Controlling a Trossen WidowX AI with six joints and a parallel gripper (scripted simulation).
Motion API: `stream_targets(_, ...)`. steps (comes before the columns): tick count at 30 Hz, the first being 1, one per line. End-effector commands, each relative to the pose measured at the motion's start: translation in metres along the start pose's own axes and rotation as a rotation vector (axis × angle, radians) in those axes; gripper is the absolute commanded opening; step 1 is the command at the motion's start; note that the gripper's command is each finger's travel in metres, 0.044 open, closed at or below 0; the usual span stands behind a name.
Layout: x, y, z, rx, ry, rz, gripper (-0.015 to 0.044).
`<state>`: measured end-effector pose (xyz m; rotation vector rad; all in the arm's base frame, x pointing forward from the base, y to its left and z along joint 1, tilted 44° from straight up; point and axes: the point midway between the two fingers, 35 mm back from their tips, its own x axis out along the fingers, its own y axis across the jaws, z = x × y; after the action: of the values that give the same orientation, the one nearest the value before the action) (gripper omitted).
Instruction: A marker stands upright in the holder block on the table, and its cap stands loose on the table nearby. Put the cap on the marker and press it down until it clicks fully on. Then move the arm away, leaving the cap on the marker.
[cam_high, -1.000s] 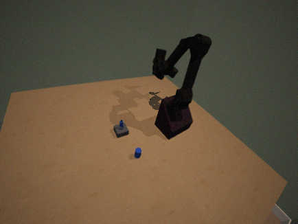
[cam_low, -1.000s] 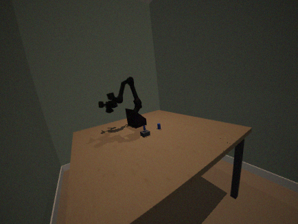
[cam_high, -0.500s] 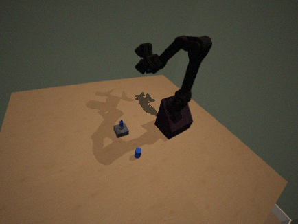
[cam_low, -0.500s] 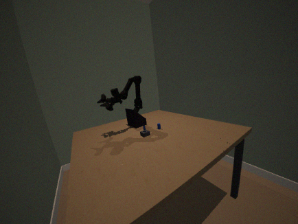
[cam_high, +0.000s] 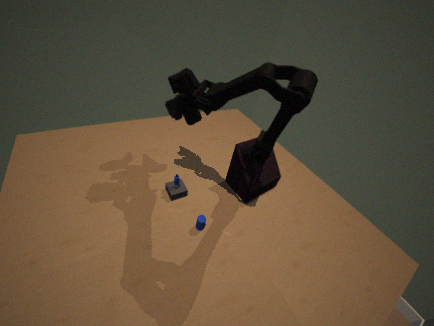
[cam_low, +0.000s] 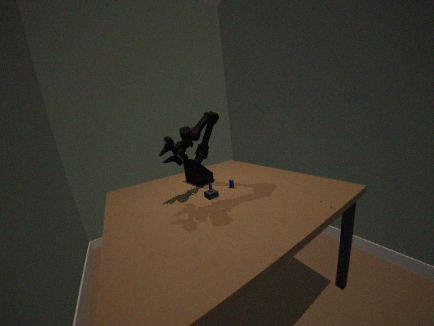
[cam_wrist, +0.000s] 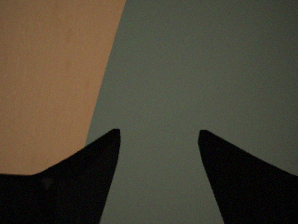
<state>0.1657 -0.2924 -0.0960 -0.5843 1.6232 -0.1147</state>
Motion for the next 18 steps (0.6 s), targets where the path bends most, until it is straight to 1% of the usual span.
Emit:
stream_targets(1,-0.036,0.017,0.066,0.179,-0.193,0.123,0.0255)
stream_targets(6,-0.072,0.048,0.112,0.329,-0.289,0.310,0.0255)
stream_targets(10,-0.105,0.077,0.140,0.444,-0.314,0.482,0.0255)
stream_targets(14,-0.142,0.109,0.160,0.553,-0.289,0.664,0.0255)
stream_targets(18,-0.181,0.141,0.173,0.657,-0.213,0.845,0.0255)
